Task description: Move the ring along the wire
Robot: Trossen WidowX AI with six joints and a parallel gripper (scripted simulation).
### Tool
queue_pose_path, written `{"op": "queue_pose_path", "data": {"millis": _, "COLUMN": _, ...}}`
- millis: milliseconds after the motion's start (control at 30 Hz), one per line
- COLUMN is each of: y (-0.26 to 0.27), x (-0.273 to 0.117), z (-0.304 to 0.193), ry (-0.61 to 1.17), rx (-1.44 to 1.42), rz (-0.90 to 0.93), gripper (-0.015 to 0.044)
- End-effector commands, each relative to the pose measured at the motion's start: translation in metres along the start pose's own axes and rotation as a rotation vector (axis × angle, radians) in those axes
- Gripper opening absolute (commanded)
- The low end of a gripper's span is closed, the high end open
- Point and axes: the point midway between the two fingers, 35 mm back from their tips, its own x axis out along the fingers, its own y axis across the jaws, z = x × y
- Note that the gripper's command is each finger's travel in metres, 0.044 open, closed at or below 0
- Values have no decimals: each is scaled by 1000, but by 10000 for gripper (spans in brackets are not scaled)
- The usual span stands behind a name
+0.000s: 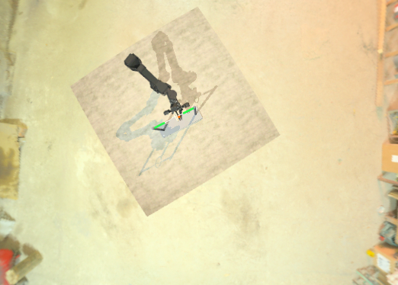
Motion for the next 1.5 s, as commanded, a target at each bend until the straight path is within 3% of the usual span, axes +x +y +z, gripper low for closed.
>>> {"op": "queue_pose_path", "data": {"millis": 0, "y": 6, "x": 1, "z": 6, "ry": -13, "rx": 10, "rz": 0, "gripper": -150}}
{"op": "queue_pose_path", "data": {"millis": 1467, "y": 37, "x": -2, "z": 3, "ry": -17, "rx": -99, "rz": 106, "gripper": -150}}
